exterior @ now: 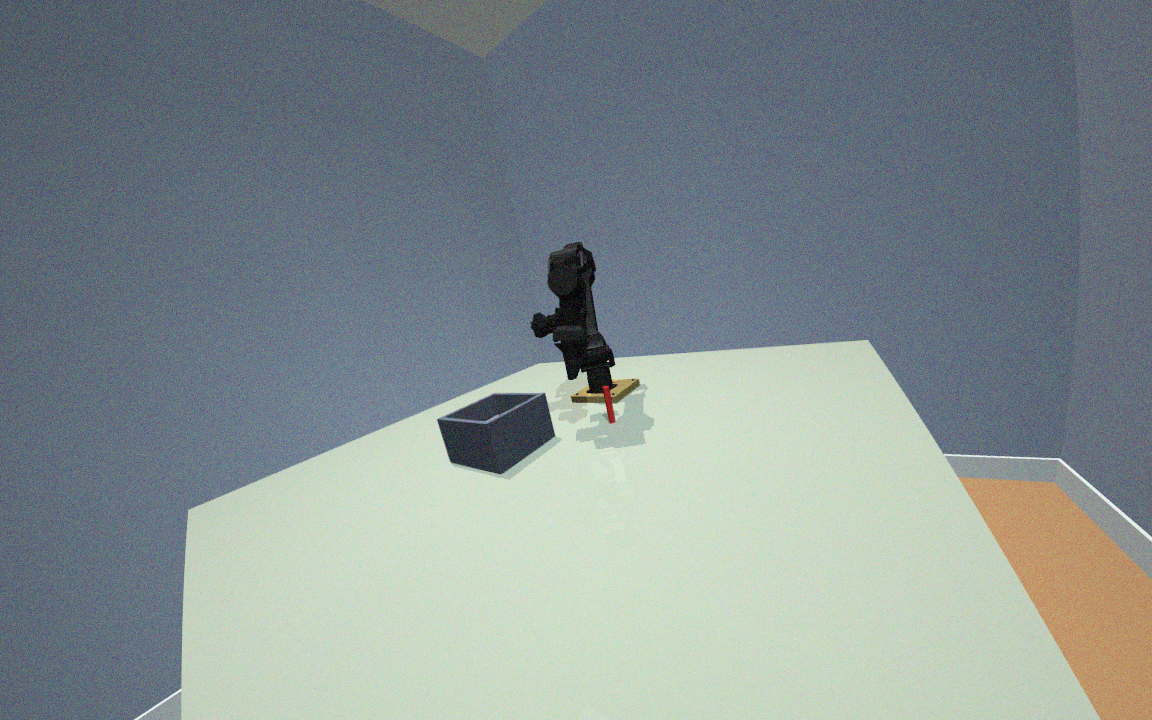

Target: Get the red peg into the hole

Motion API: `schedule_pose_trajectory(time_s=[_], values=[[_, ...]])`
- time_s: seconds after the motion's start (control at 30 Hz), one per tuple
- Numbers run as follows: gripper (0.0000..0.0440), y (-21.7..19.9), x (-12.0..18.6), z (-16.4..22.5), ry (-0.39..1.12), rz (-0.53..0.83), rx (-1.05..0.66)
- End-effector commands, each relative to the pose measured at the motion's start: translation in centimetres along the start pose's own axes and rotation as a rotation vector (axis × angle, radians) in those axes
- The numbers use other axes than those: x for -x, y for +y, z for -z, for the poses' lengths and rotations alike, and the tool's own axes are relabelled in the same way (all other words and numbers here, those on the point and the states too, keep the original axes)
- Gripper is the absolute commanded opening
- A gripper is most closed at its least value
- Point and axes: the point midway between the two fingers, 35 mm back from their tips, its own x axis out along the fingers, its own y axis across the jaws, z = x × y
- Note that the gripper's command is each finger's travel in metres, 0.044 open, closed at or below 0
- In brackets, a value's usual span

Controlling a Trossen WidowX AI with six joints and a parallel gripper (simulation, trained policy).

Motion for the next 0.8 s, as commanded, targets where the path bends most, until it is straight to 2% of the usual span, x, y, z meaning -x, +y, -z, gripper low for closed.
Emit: schedule_pose_trajectory(time_s=[0.0, 0.57, 0.63, 0.77], values=[[0.044, -0.4, -1.1, 1.7, 0.047, 0.047, -0.024], [0.0433, -0.3, -7.0, 5.7, 0.135, 0.021, -0.095], [0.0405, -0.4, -7.5, 6.0, 0.143, 0.023, -0.109], [0.0305, -0.9, -7.9, 6.4, 0.165, 0.043, -0.13]])
